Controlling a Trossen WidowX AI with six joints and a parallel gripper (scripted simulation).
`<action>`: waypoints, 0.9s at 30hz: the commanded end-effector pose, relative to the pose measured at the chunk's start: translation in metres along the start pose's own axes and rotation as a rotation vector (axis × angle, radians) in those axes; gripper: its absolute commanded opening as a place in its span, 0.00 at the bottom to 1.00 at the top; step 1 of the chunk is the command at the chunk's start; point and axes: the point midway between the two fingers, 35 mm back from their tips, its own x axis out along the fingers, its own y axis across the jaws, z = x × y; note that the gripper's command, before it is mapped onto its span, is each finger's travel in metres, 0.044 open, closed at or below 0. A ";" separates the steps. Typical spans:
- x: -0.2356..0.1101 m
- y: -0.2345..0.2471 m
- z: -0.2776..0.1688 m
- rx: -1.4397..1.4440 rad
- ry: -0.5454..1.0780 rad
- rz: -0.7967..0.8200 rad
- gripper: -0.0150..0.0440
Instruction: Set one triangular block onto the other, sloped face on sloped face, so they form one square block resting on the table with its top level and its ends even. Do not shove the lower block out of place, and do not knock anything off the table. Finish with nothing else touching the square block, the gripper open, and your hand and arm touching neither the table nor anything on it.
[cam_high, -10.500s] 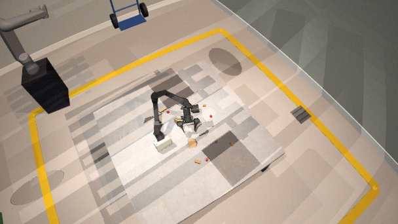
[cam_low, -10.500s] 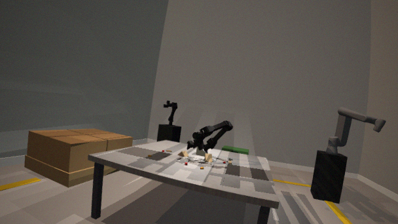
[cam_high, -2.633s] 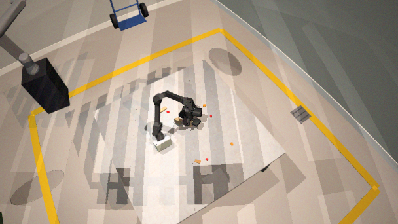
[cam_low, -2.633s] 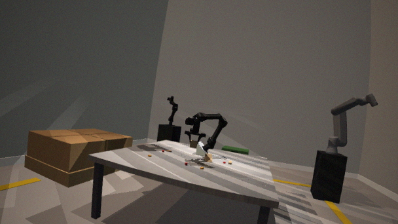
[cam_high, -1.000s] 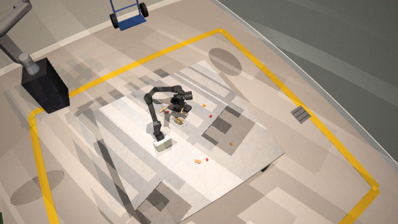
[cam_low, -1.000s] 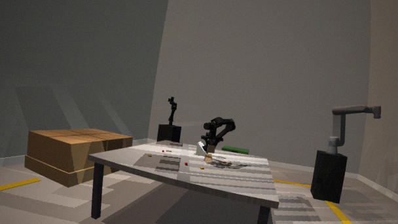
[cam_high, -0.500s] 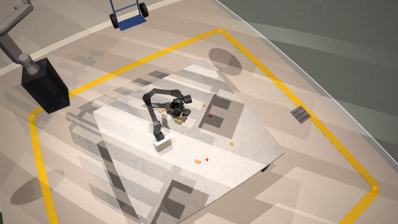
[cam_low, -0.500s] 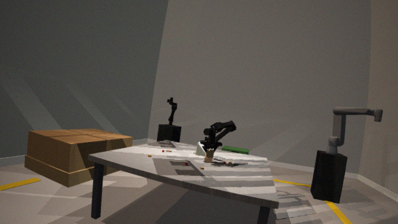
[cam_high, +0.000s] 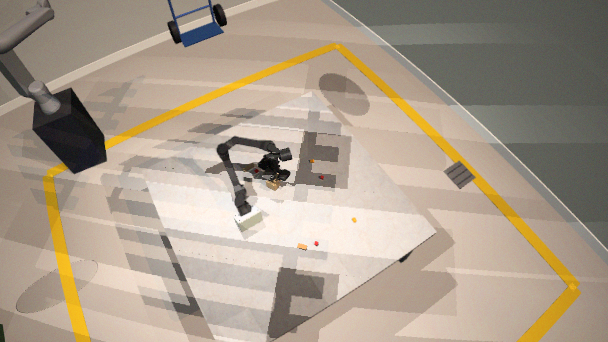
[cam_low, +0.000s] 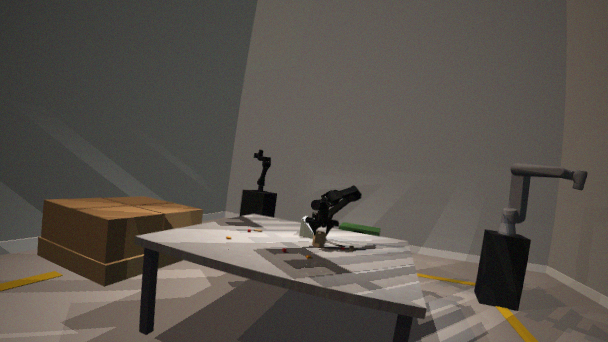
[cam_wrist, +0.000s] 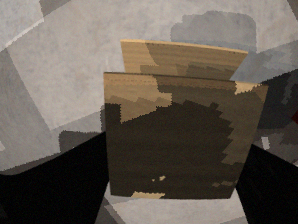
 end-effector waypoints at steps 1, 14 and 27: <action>0.000 -0.001 0.000 0.006 0.004 -0.004 0.25; 0.000 -0.001 -0.001 0.008 0.007 -0.006 0.25; 0.002 -0.001 -0.001 0.009 0.008 -0.006 0.25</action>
